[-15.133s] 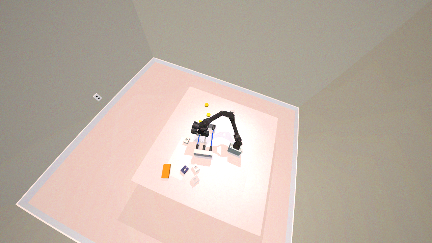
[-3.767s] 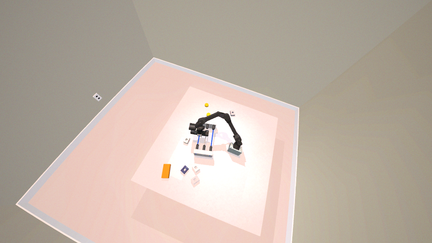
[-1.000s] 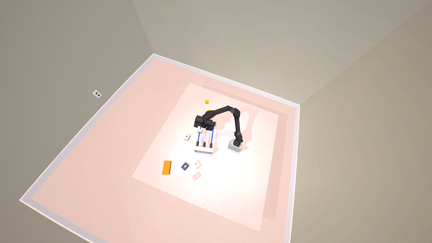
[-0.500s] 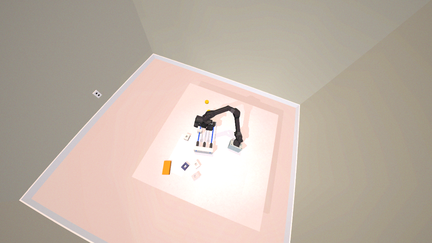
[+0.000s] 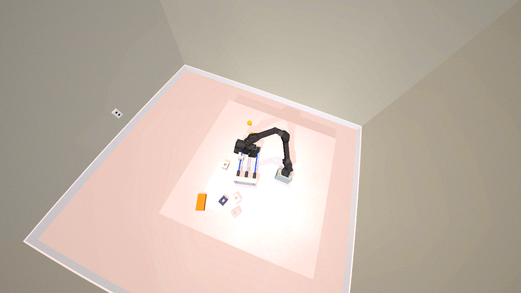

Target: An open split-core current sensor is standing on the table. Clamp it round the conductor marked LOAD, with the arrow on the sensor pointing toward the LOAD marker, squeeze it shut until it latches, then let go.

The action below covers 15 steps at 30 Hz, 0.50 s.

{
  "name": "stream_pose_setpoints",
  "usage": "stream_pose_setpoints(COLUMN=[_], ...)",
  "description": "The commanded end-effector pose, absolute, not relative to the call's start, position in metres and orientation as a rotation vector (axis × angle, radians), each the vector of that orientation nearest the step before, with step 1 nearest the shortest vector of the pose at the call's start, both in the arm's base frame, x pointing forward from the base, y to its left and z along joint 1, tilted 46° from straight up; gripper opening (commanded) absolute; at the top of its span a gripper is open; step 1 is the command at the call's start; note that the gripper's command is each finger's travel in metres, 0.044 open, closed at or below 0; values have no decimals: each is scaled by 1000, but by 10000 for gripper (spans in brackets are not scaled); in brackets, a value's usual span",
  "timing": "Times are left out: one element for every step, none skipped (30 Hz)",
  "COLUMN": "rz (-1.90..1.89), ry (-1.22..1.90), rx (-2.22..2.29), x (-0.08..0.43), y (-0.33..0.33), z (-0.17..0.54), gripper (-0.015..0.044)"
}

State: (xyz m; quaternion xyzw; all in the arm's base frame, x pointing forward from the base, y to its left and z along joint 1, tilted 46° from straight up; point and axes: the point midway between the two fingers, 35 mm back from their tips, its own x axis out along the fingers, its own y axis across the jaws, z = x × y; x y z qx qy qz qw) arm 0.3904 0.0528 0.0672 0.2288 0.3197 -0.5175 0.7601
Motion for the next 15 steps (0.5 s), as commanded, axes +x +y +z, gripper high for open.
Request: stream_pose_setpoints(rz=[-1130, -1130, -1121, -1105, -1075, -1035, -989, -940, -885, -827, -765, -700, -632, -561, -488], ry=[698, 698, 708, 742, 799, 866, 930, 991, 1048, 1102, 1151, 1196, 1236, 1272, 1302], rx=[501, 501, 490, 467, 430, 384, 340, 296, 253, 210, 168, 125, 83, 41, -1], x=[390, 390, 390, 390, 390, 389, 389, 388, 387, 387, 386, 386, 385, 384, 384], y=[52, 52, 52, 50, 47, 43, 40, 36, 33, 30, 27, 24, 21, 18, 16], z=[67, 67, 67, 68, 69, 71, 72, 74, 76, 78, 80, 82, 84, 87, 89], gripper=[440, 440, 440, 440, 440, 440, 440, 440, 440, 440, 440, 440, 440, 440, 440])
